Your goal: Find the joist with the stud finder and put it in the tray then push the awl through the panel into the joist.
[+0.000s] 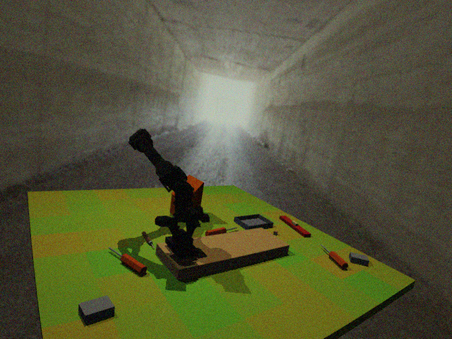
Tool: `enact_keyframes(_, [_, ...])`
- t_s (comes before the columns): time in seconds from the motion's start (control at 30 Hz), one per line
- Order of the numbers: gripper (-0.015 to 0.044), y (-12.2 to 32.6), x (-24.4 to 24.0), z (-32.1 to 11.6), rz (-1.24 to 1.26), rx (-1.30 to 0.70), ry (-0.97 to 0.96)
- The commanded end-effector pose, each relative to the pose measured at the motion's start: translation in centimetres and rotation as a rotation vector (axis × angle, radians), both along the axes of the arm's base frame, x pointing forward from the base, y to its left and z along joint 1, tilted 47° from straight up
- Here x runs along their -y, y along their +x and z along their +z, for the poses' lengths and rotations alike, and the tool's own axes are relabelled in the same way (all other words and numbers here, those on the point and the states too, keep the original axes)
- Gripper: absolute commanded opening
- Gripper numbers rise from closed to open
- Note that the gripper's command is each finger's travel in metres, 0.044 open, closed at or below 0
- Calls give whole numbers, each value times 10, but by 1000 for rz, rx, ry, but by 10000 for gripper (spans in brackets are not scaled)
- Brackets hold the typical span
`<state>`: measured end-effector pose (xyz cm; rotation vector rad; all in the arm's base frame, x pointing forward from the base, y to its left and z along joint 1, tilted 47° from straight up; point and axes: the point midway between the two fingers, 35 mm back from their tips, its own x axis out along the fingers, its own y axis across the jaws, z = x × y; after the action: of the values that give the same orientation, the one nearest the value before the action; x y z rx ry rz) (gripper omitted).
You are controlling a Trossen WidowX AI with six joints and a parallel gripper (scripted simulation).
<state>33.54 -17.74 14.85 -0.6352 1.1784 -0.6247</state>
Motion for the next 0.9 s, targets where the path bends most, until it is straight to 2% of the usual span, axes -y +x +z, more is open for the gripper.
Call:
enact_keyframes(0.0, [0,1,2,-5,9,-3,3])
enact_keyframes(0.87, [0,4,-19,-37,9,-4,4])
